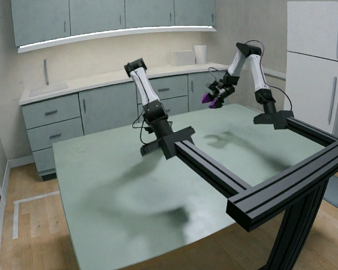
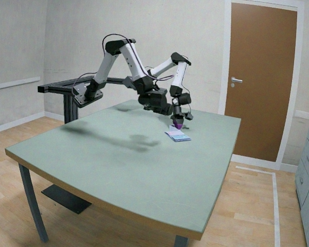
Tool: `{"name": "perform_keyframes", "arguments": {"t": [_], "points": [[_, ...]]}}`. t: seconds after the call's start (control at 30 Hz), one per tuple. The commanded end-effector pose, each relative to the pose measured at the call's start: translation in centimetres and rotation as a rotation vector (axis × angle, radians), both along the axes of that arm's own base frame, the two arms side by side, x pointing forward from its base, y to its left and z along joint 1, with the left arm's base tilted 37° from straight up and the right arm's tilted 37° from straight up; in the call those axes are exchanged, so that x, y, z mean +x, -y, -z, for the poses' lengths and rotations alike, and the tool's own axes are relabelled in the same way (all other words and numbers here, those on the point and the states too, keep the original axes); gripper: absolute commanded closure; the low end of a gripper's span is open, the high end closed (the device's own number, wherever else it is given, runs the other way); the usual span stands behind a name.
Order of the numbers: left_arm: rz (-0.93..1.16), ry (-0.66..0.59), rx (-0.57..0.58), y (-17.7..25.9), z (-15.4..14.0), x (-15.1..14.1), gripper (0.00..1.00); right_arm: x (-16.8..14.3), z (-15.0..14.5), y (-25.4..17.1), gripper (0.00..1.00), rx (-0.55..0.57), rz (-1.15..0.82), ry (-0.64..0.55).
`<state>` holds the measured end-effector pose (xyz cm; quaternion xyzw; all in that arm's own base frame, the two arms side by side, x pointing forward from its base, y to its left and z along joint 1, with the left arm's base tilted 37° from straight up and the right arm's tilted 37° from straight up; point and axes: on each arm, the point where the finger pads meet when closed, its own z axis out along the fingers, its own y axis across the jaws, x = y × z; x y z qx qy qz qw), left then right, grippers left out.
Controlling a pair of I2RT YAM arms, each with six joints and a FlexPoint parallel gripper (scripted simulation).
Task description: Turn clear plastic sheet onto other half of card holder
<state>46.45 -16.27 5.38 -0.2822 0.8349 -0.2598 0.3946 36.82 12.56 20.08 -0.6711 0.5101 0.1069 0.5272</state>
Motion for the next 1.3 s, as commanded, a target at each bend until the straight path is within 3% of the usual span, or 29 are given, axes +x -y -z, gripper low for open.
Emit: {"name": "perform_keyframes", "arguments": {"t": [0.0,0.6,0.8,1.27], "points": [[0.004,0.049,-0.023,1.0,-2.8,0.2,1.00,0.0,-0.4,0.0,0.00,-0.003,-0.003,0.007],[-0.024,0.044,-0.037,4.1,-5.8,0.3,1.00,0.0,-0.4,0.0,0.00,-0.003,-0.003,0.007],[-0.024,0.006,-0.017,5.3,-4.4,1.1,1.00,0.0,-0.4,0.0,0.00,-0.003,-0.003,0.007],[-0.023,0.007,-0.017,7.8,-4.9,4.0,1.00,0.0,-0.4,0.0,0.00,-0.003,-0.003,0.007]]}}
